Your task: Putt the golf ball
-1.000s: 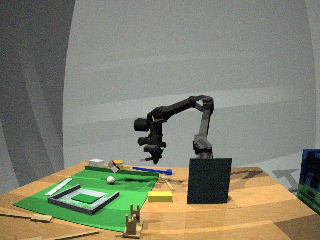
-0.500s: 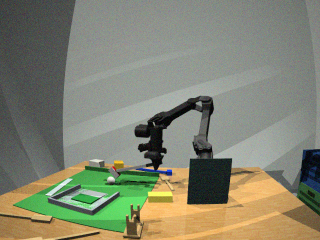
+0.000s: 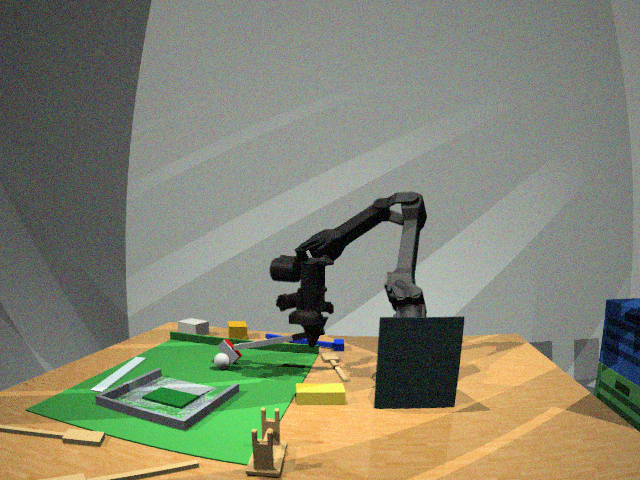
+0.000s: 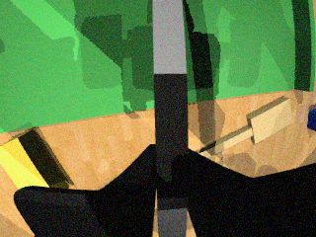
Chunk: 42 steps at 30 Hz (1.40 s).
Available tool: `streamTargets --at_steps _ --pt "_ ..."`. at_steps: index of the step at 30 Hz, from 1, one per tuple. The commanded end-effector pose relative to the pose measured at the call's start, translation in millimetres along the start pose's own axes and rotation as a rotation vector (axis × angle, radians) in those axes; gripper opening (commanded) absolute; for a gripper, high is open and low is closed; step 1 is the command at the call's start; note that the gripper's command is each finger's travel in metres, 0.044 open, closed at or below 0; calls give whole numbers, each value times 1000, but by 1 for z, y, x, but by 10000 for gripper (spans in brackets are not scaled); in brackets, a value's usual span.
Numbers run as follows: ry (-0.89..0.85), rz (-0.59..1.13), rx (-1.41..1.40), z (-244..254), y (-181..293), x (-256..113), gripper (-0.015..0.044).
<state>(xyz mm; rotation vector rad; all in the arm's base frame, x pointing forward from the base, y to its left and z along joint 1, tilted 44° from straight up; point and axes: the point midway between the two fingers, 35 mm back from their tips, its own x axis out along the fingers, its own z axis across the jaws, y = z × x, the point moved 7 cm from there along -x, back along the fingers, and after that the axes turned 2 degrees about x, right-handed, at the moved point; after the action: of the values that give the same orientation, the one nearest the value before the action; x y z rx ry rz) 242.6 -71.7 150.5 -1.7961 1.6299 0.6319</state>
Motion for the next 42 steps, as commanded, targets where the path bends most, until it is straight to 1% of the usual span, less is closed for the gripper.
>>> streamTargets --at_steps 1,7,14,24,26,30,35,39,42 --pt "0 -2 2 0 0 -1 0" --pt "-1 -3 1 -4 -1 0 0" --pt "-2 -8 -3 -28 -2 2 0" --pt "-7 0 -6 -25 -1 3 0" --pt "-15 0 -5 -8 -4 4 0" --pt "-26 2 -3 44 -7 5 0" --pt "-12 -4 -4 102 2 3 0" --pt "-8 -6 -4 110 4 1 0" --pt "-10 -6 -4 110 4 -6 0"
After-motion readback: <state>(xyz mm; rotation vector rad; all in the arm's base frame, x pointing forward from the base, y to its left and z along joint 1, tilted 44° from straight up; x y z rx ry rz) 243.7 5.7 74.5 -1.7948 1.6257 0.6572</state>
